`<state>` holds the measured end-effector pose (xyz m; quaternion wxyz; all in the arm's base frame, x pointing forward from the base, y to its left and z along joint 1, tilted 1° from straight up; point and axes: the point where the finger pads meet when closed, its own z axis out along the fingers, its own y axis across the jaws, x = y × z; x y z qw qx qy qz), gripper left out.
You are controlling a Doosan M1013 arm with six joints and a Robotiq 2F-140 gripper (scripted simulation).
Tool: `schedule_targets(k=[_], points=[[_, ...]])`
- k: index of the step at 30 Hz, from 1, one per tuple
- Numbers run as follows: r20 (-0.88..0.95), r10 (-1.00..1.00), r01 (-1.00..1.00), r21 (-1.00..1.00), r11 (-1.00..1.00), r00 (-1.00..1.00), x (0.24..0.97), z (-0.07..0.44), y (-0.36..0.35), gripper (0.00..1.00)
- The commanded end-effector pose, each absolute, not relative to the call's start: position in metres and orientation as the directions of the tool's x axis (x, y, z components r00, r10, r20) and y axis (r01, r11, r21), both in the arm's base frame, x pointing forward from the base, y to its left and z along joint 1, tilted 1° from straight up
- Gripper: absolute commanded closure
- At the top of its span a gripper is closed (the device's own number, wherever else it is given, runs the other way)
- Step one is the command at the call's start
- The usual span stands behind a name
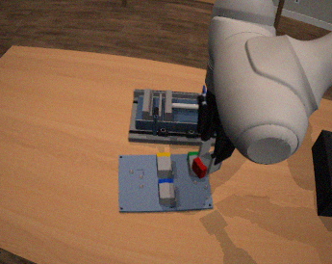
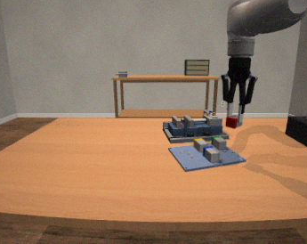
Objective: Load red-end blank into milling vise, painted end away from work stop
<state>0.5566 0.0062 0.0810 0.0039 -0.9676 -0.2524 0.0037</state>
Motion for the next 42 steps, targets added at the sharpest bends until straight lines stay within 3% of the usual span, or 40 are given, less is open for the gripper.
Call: schedule_targets(k=[1,42], points=[[-0.006,0.438,0.438,-0.008,-0.899,0.899,0.5566,0.0811,0.0062,1.0],[-0.009,-0.083,-0.083,-0.005,-0.997,0.996,0.5566,0.0811,0.0062,1.0]])
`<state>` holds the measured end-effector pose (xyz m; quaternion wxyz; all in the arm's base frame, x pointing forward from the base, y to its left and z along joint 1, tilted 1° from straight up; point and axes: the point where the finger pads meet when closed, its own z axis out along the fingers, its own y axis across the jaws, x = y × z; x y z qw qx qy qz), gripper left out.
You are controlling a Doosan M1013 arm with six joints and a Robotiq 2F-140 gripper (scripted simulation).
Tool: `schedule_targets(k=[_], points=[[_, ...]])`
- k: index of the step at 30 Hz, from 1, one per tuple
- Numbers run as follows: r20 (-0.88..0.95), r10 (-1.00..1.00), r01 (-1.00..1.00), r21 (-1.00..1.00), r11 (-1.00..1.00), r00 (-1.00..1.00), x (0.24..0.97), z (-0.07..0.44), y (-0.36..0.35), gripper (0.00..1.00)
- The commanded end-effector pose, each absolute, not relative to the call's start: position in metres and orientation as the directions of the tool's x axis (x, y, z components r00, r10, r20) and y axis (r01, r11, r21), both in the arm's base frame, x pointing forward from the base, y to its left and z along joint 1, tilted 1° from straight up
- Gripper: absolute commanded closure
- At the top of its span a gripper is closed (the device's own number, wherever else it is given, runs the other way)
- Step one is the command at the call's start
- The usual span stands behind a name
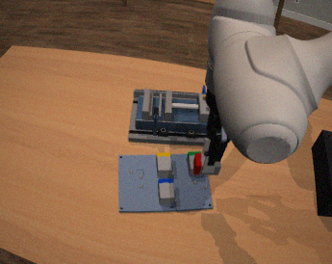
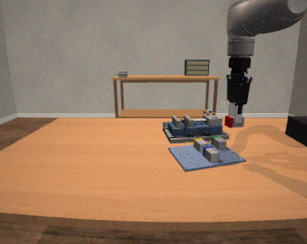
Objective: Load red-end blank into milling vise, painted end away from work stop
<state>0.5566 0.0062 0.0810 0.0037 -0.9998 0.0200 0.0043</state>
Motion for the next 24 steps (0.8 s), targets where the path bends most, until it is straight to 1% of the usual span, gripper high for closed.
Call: schedule_targets(k=[1,3,17,20,24], points=[[-0.009,-0.083,-0.083,-0.005,-0.997,0.996,0.5566,0.0811,0.0062,1.0],[-0.009,-0.083,-0.083,-0.007,-0.996,0.996,0.5566,0.0811,0.0062,1.0],[-0.01,-0.294,-0.294,-0.002,-0.956,0.956,0.5566,0.0811,0.0062,1.0],[-0.01,-0.294,-0.294,-0.004,-0.956,0.956,0.5566,0.0811,0.0062,1.0],[-0.01,-0.352,-0.352,-0.002,-0.936,0.936,0.5566,0.0811,0.0062,1.0]])
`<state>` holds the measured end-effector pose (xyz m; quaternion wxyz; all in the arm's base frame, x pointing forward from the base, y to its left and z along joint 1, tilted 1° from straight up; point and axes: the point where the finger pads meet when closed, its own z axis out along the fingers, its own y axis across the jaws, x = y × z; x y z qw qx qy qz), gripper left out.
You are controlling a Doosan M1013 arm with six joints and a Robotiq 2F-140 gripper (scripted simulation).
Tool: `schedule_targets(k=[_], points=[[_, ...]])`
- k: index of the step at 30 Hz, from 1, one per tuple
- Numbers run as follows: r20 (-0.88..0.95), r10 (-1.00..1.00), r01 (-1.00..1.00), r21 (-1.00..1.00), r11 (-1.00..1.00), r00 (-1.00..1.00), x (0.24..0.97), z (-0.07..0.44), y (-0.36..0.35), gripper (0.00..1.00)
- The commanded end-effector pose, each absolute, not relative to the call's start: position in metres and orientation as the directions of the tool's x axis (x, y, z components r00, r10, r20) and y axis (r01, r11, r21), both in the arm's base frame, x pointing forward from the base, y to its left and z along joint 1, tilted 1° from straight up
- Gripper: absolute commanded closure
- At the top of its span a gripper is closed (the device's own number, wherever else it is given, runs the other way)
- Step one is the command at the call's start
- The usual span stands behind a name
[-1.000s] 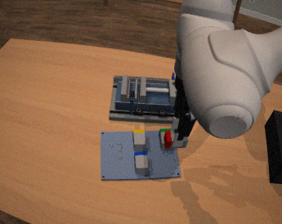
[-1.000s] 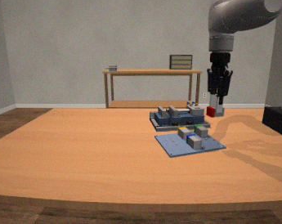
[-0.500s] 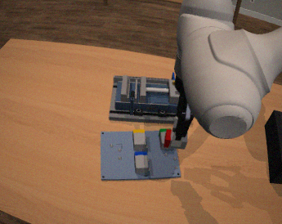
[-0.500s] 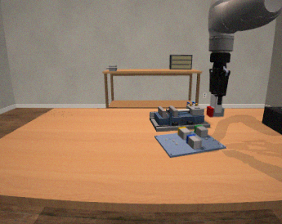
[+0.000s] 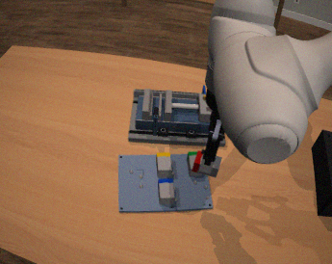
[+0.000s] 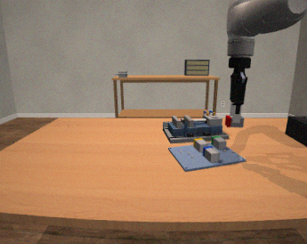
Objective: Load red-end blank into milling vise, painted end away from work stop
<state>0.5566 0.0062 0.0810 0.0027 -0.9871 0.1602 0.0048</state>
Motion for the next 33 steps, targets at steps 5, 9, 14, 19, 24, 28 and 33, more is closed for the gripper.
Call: schedule_targets(k=[5,9,14,19,24,28,33], points=[[-0.01,-0.422,-0.422,0.0,-0.906,0.906,0.5566,0.0811,0.0062,1.0],[-0.01,-0.477,-0.477,0.002,-0.879,0.879,0.5566,0.0811,0.0062,1.0],[-0.01,-0.504,-0.504,0.0,-0.864,0.864,0.5566,0.0811,0.0062,1.0],[-0.01,-0.569,-0.569,0.001,-0.823,0.823,0.5566,0.0811,0.0062,1.0],[-0.01,-0.63,-0.63,0.002,-0.777,0.777,0.5566,0.0811,0.0062,1.0],[-0.01,-0.665,-0.665,0.002,-0.747,0.747,0.5566,0.0811,0.0062,1.0],[-0.011,-0.699,-0.699,0.002,-0.715,0.715,0.5566,0.0811,0.0062,1.0]])
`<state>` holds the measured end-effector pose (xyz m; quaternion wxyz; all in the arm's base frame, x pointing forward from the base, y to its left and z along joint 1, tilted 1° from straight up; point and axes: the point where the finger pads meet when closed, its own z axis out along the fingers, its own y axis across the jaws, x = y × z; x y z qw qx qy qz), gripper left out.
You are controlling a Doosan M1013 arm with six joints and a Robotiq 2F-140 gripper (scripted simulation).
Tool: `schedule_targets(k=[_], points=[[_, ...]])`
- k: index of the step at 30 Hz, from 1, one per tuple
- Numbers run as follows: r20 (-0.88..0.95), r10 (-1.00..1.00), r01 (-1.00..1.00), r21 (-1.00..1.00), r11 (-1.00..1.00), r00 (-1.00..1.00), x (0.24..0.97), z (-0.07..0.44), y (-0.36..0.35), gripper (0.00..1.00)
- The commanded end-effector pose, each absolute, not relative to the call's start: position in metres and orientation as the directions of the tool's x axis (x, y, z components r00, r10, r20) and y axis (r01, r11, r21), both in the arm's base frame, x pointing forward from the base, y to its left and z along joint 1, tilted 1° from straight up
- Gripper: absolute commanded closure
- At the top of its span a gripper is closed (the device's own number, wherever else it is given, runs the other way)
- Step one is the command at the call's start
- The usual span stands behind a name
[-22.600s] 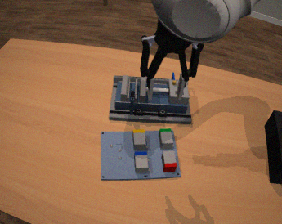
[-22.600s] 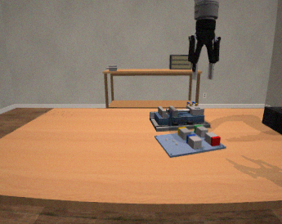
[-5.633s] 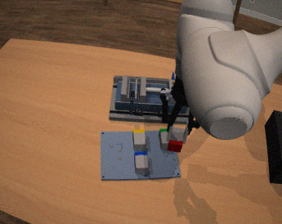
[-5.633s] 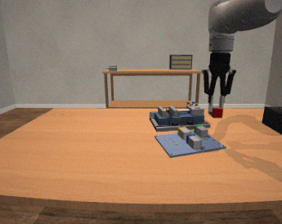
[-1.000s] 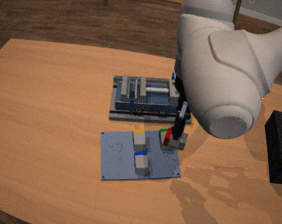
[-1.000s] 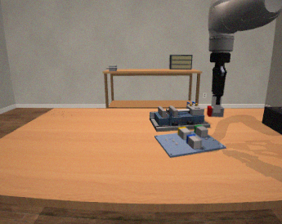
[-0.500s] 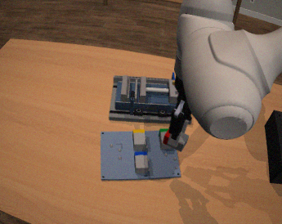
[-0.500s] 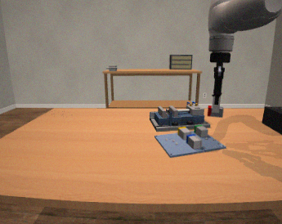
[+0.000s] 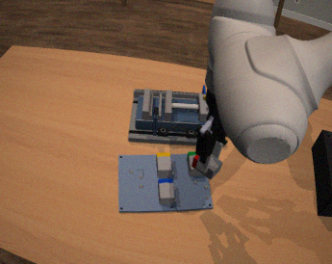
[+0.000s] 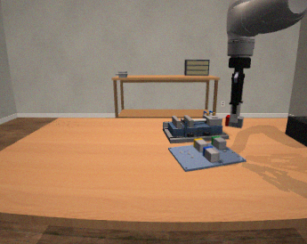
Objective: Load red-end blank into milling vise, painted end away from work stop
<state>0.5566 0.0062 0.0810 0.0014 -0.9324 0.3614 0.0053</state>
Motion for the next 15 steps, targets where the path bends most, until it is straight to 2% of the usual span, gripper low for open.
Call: schedule_targets(k=[1,15], points=[[-0.011,-0.71,-0.71,0.002,-0.705,0.705,0.5566,0.0811,0.0062,1.0],[-0.011,-0.818,-0.818,0.003,-0.575,0.575,0.5566,0.0811,0.0062,1.0]])
